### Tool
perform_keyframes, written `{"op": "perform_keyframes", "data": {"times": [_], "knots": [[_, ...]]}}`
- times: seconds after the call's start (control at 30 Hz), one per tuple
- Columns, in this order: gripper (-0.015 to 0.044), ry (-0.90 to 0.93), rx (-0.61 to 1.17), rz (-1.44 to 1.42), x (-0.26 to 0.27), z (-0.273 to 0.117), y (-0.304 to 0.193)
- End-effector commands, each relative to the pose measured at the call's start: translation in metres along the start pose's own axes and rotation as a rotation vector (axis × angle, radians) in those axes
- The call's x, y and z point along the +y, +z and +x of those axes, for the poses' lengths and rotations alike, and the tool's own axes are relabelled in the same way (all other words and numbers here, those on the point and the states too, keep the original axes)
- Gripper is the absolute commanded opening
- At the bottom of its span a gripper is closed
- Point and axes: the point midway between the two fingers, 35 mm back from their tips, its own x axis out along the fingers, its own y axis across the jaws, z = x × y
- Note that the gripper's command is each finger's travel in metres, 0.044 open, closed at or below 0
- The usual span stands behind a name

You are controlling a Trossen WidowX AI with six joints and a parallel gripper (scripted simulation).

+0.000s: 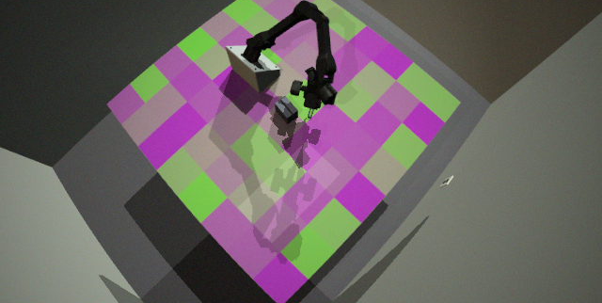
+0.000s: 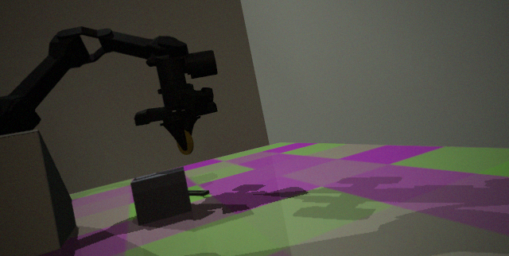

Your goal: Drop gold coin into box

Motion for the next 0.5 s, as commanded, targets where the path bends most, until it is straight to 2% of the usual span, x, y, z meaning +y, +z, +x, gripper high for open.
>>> {"op": "perform_keyframes", "data": {"times": [0.0, 0.47], "knots": [[0.0, 0.001, 0.004, -0.046, 0.0005, -0.0037, -0.0011], [0.0, 0.002, 0.003, -0.504, -0.0045, -0.0042, 0.0017]]}}
